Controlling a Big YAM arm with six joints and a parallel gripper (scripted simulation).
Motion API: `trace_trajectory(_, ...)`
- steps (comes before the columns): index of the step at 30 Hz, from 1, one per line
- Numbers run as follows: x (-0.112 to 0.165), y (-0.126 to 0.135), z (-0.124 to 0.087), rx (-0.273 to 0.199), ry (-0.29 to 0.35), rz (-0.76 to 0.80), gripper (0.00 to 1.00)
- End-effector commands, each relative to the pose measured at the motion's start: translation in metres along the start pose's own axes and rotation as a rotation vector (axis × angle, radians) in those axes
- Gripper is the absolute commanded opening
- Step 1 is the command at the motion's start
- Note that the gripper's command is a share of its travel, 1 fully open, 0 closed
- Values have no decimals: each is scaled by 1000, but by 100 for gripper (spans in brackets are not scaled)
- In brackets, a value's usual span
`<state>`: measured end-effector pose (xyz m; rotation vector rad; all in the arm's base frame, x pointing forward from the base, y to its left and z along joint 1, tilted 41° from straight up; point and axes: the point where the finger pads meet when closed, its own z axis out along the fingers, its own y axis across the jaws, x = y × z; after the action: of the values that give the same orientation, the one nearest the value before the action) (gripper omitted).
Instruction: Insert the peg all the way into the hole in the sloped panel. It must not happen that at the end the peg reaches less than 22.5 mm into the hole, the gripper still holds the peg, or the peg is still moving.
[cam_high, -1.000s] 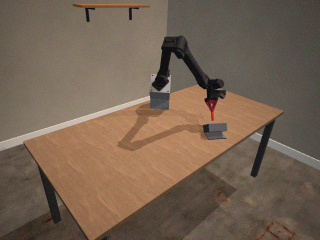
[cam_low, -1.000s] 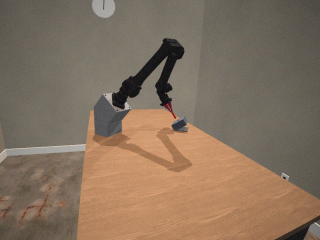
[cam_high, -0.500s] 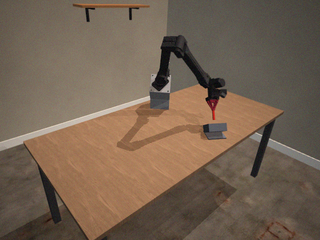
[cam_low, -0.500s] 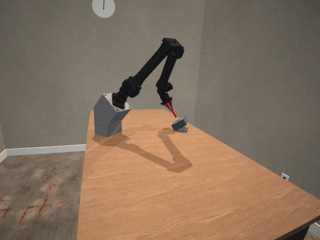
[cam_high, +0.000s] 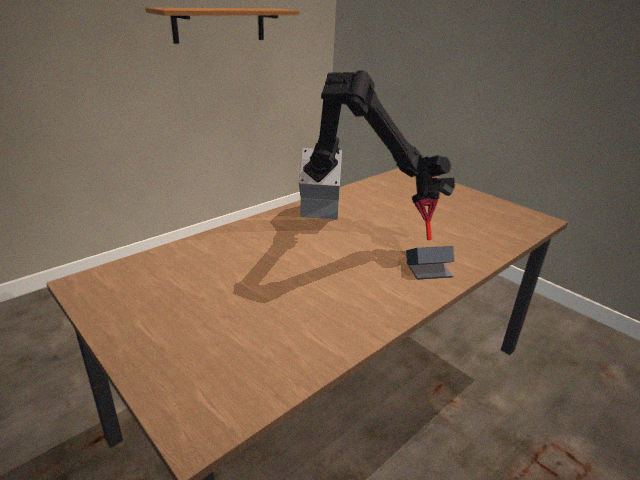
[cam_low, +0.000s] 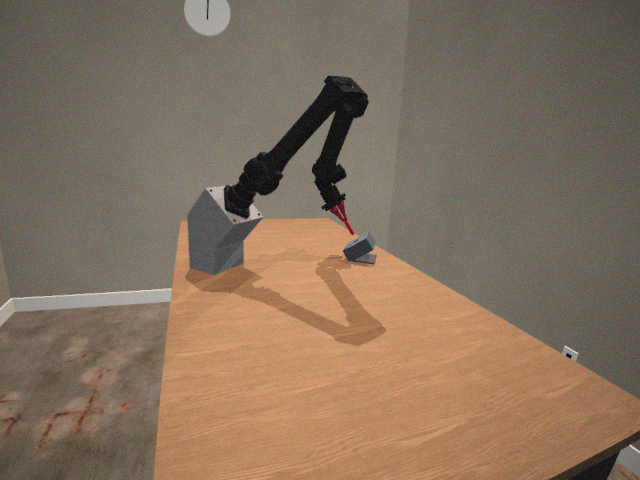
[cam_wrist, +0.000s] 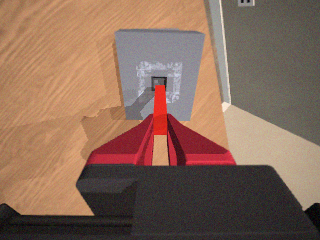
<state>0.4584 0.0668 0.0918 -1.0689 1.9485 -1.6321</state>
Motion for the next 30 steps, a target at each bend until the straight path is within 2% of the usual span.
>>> trace_trajectory(1, -6, -13, 8, 12, -2, 29, 0)
trace_trajectory(9, -4, -9, 13, 13, -2, 29, 0)
trace_trajectory(30, 1, 0, 10, 12, -2, 29, 0)
